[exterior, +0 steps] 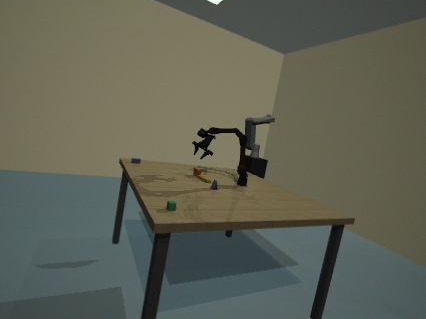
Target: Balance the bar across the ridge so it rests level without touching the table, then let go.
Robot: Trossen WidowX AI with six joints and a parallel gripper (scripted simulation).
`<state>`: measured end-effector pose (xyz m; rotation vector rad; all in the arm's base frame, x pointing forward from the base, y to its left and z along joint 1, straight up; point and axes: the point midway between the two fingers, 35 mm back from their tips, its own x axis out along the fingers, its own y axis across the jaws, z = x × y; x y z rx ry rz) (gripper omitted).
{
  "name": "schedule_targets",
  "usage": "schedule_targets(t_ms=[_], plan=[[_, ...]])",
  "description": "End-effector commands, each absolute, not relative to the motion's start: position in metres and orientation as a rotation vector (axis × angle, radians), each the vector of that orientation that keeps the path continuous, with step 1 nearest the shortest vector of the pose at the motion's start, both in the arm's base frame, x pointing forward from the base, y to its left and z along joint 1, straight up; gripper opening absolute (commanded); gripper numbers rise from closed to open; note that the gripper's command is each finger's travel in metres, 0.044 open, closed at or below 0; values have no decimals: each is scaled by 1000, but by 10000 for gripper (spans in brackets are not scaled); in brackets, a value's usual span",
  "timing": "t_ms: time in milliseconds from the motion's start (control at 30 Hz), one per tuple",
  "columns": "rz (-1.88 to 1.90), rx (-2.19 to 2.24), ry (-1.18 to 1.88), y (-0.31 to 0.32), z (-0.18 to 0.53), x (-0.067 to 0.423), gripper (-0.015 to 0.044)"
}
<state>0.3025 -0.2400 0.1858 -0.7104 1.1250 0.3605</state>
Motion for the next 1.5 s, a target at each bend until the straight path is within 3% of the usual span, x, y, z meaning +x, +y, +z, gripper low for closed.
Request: schedule_targets(t_ms=[0, 700, 1033, 1467], plan=[[503, -821, 1153, -219, 180, 307, 315], [1251, -1302, 1149, -123, 157, 304, 315], [1258, -1306, 1148, -123, 149, 305, 315], [1258, -1306, 1148, -124, 75, 306, 315]])
